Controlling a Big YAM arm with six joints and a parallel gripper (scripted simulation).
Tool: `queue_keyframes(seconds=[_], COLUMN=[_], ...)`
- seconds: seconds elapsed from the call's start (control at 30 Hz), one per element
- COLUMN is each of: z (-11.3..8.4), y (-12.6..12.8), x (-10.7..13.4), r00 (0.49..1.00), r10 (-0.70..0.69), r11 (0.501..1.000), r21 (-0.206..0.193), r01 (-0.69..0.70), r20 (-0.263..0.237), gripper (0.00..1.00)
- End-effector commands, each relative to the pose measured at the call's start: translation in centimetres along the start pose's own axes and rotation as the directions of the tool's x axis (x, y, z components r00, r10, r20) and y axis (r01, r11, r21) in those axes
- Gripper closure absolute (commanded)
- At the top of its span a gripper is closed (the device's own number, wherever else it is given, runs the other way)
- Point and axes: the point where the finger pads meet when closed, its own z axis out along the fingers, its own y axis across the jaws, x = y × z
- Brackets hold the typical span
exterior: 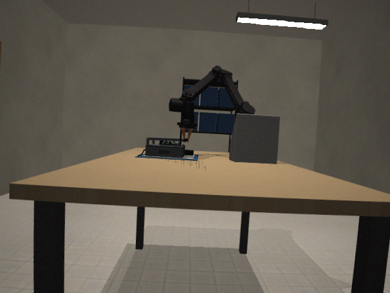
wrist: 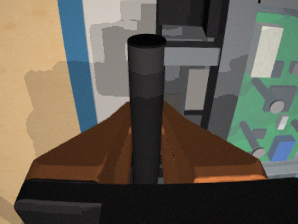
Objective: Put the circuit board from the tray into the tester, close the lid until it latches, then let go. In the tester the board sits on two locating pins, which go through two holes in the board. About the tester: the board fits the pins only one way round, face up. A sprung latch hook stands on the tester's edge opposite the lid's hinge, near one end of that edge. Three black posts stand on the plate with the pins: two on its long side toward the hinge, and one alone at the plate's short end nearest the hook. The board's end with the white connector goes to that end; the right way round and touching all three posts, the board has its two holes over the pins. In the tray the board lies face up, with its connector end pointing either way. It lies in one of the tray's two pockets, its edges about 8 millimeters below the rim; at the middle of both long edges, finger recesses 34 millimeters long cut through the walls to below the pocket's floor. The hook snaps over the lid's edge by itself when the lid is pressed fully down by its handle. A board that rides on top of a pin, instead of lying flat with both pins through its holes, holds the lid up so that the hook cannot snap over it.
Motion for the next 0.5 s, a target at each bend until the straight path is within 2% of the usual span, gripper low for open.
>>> queue_keyframes(seconds=[0.0, 0.47], z=[1.59, 1.78], y=[-0.97, -0.85], x=[0.1, 0.1], r00=[1.0, 1.0], r10=[0.024, 0.022], r11=[1.0, 1.0], r21=[-0.014, -0.015], r01=[-0.023, -0.022], r20=[0.005, 0.004], gripper=[1.0, 1.0])
